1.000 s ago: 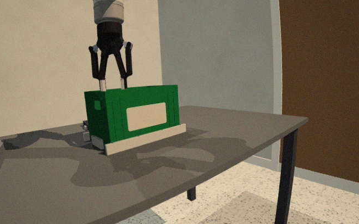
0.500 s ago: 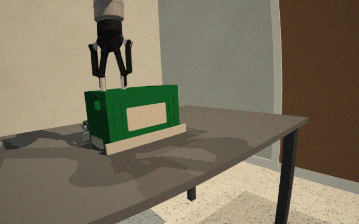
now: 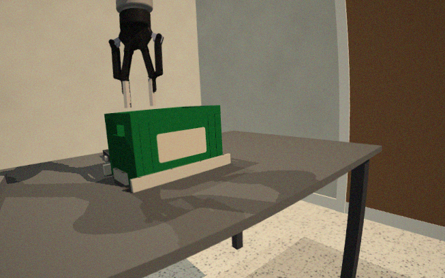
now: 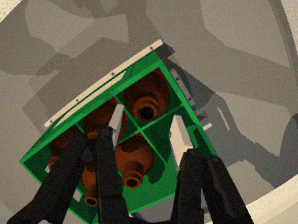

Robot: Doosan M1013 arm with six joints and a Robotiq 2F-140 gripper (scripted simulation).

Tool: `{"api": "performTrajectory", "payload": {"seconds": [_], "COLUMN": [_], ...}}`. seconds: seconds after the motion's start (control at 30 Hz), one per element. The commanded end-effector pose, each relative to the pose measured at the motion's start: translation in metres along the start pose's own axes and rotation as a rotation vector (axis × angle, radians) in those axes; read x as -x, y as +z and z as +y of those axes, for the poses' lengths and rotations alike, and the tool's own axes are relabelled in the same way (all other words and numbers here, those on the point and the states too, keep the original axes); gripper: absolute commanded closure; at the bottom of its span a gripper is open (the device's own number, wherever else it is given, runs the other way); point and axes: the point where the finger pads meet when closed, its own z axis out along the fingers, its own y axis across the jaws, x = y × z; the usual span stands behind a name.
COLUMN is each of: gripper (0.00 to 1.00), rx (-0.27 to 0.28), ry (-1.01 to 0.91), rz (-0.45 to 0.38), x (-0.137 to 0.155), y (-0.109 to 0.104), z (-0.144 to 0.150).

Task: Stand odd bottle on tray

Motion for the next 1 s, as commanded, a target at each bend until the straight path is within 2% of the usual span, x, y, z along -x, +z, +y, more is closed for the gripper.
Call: {"api": "performTrajectory", "payload": {"seconds": [0.0,0.27,0.7,0.73,0.97], "gripper": [0.62,0.62,0.62,1.0,1.0], "rx": [0.0,0.0,0.0,0.0,0.0], "ry": [0.0,0.0,0.0,0.0,0.0], "rz": [0.0,0.0,0.0,0.0,0.0], "x": [0.0,0.0,0.0,0.0,0.0], "y": [-0.011,-0.033,-0.041,-0.041,-0.041], "z": [0.0,0.0,0.0,0.0,0.0]}}
